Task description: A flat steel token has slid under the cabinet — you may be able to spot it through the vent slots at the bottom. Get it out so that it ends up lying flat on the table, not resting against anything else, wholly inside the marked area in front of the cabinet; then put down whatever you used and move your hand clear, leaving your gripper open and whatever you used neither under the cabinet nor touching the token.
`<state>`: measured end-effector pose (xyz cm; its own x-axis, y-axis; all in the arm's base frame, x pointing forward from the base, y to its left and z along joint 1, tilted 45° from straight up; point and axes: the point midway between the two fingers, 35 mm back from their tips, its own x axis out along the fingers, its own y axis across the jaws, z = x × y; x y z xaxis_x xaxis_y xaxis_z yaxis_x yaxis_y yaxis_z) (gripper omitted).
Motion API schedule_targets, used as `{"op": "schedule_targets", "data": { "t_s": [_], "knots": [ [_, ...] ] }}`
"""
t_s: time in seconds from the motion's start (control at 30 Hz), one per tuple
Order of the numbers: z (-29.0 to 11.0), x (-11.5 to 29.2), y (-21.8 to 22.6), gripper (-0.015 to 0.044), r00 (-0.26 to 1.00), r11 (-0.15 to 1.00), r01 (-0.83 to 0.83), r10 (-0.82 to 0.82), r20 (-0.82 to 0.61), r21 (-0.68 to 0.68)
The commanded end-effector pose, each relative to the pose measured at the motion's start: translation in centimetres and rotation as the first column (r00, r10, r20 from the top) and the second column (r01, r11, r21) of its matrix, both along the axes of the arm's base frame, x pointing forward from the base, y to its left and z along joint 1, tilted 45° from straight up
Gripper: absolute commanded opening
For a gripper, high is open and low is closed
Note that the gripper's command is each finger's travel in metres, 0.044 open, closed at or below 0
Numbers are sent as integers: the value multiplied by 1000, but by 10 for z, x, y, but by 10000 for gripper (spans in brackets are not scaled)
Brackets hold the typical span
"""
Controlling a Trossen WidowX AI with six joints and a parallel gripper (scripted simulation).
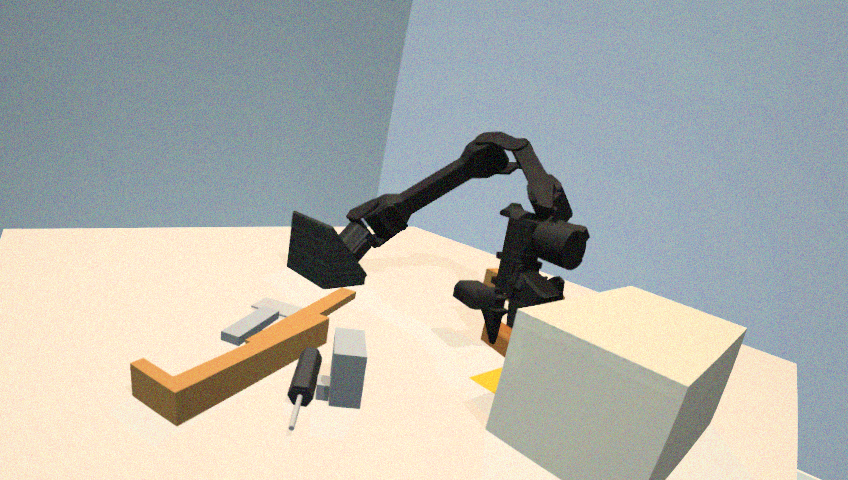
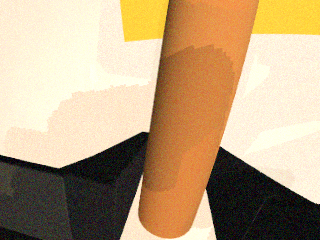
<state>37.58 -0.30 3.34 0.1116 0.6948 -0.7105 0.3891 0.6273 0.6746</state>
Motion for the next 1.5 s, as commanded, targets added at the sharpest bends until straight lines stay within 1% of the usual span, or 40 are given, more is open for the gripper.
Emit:
{"op": "schedule_targets", "data": {
  "t_s": [0.0, 0.33, 1.47],
  "knots": [
    [-6, -3, -5, 0, 1000, 1000, 1, -1, -7, -7],
    [-7, -7, -5, 0, 1000, 1000, 1, -1, -7, -7],
    [1, -38, 9, 0, 1000, 1000, 1, -1, -9, -6]
  ]
}}
